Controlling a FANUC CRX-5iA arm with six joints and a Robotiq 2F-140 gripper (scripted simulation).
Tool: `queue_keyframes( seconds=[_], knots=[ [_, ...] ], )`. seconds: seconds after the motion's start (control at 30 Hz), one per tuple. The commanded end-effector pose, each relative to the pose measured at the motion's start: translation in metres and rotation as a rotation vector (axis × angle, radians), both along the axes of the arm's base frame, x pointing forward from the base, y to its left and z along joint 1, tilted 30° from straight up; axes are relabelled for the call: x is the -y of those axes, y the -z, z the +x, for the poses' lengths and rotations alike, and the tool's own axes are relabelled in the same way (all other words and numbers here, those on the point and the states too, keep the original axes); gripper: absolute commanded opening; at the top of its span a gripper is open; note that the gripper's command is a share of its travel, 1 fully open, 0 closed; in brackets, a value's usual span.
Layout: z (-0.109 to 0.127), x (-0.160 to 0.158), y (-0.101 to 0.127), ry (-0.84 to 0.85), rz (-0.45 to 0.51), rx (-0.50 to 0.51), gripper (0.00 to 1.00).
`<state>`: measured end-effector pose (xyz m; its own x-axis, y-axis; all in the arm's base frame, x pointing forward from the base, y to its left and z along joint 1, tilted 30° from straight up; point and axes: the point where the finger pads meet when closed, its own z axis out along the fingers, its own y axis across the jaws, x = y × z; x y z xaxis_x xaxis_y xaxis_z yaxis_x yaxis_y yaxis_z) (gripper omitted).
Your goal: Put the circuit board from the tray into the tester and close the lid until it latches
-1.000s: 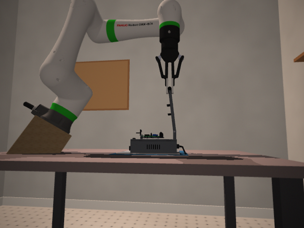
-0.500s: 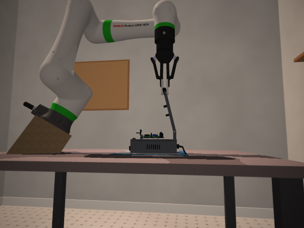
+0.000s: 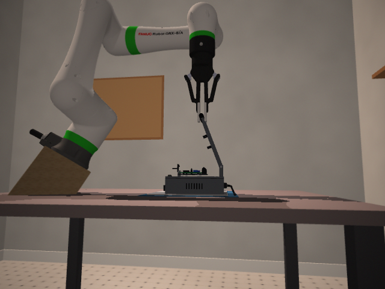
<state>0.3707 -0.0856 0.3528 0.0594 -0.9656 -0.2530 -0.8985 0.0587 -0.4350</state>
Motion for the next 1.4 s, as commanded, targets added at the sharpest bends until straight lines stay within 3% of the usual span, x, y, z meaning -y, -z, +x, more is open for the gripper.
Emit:
queue_keyframes(
  seconds=[0.0, 1.37],
  knots=[
    [-0.003, -0.001, 0.003, 0.0, 0.0, 0.0, 0.0],
    [-0.039, -0.014, 0.062, 0.0, 0.0, 0.0, 0.0]
  ],
)
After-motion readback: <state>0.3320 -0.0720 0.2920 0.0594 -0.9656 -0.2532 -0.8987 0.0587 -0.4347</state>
